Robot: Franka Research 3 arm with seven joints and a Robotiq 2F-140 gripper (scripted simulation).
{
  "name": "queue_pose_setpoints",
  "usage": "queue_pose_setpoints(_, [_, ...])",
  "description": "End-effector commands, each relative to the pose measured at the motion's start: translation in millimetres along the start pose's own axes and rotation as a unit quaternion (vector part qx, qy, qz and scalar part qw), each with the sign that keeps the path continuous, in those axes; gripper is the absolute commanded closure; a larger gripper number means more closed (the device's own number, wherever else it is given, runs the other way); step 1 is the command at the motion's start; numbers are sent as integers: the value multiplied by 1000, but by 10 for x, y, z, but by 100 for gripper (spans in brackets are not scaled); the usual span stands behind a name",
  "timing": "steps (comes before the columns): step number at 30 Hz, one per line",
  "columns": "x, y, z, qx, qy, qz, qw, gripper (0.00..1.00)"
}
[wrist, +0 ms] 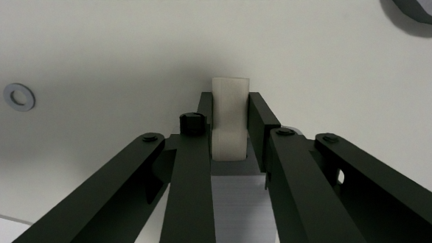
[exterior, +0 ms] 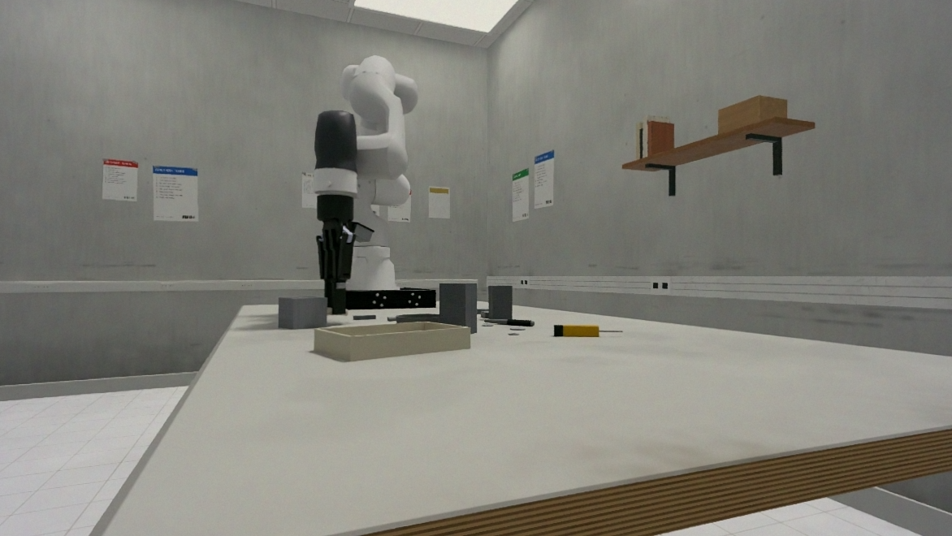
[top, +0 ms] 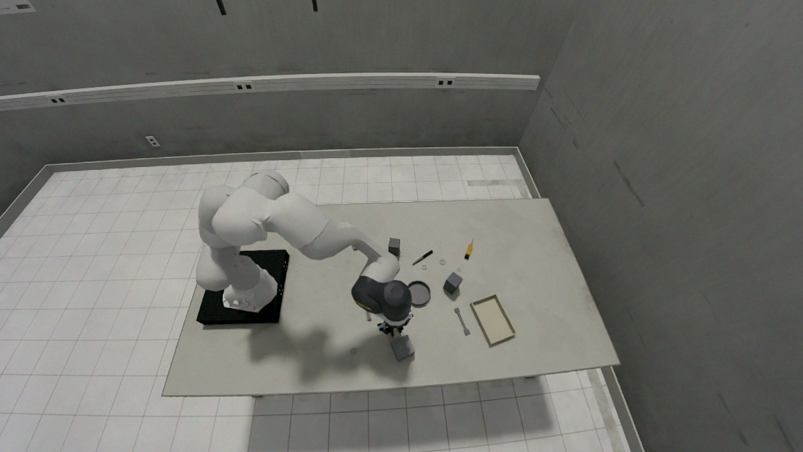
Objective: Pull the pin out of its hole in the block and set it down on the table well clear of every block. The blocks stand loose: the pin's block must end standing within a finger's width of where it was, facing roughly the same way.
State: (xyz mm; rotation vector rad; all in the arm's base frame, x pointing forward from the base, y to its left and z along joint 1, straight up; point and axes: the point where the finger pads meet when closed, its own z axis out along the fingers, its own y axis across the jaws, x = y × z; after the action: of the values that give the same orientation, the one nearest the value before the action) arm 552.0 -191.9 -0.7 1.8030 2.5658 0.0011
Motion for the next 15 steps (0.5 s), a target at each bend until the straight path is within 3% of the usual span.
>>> queue_pose_setpoints(1, [3,-1,5,0,1,-2,1000,90])
queue_pose_setpoints(15, [49,-6,12,1,2,-5,1000,90])
